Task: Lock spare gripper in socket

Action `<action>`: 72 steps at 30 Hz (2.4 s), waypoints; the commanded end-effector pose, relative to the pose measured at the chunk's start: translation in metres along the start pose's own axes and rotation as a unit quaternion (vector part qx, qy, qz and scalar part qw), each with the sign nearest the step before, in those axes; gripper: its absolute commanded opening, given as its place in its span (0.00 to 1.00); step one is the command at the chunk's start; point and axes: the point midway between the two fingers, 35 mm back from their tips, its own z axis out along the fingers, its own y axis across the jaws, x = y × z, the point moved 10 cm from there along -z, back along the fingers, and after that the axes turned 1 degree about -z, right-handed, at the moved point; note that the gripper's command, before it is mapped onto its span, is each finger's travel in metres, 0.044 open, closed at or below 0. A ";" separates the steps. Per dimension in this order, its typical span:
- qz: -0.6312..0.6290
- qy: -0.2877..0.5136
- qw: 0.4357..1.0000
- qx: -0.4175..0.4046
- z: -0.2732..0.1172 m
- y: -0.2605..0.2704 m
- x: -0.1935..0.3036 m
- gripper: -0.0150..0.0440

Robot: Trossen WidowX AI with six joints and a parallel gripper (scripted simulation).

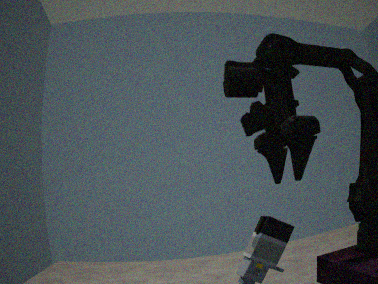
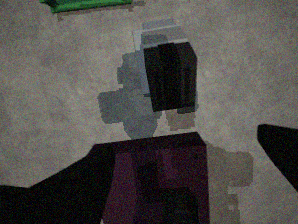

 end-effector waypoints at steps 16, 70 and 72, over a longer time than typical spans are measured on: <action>0.000 0.002 1.000 -0.006 -0.004 0.107 -0.009 0.56; -0.684 0.093 0.720 0.071 0.141 0.127 -0.177 0.56; -0.684 0.093 0.720 0.071 0.151 0.127 -0.176 0.56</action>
